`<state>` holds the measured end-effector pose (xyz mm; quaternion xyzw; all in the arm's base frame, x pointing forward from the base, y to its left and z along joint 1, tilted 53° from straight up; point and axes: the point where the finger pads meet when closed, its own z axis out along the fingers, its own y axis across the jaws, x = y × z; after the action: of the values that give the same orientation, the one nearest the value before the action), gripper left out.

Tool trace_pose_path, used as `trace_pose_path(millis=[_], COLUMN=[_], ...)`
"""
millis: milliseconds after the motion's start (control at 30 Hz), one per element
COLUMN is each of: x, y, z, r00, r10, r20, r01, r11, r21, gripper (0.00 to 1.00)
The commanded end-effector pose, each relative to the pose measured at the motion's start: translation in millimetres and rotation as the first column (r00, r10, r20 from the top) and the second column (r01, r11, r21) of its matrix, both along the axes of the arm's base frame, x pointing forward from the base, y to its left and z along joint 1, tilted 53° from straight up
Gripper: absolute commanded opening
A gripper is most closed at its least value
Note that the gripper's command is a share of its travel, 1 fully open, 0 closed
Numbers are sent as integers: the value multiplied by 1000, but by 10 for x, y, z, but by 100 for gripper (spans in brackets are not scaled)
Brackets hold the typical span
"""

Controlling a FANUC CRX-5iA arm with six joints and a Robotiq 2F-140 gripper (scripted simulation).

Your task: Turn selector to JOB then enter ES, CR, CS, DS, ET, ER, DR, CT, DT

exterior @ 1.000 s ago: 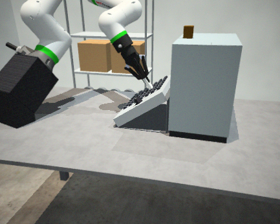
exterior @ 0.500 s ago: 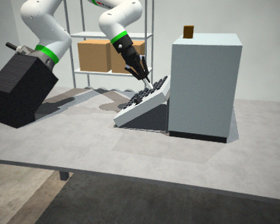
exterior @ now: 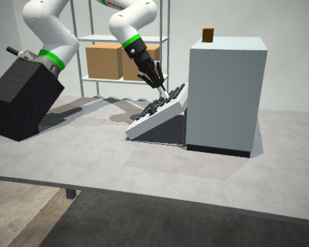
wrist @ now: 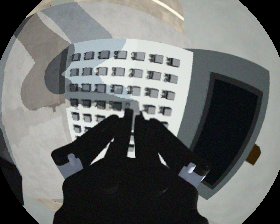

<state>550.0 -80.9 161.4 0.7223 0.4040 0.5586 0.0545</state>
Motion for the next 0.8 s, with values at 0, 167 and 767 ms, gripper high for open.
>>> trace_pose_path(millis=[0,167,767], x=[2,-2,-190], y=[-2,-3,-85], z=[0,1,83], r00=[1000,1000,1000], r10=[0,0,0], r20=[0,0,0], r01=[0,0,0], r11=[1000,1000,1000], r21=[0,0,0], gripper=[0,0,0])
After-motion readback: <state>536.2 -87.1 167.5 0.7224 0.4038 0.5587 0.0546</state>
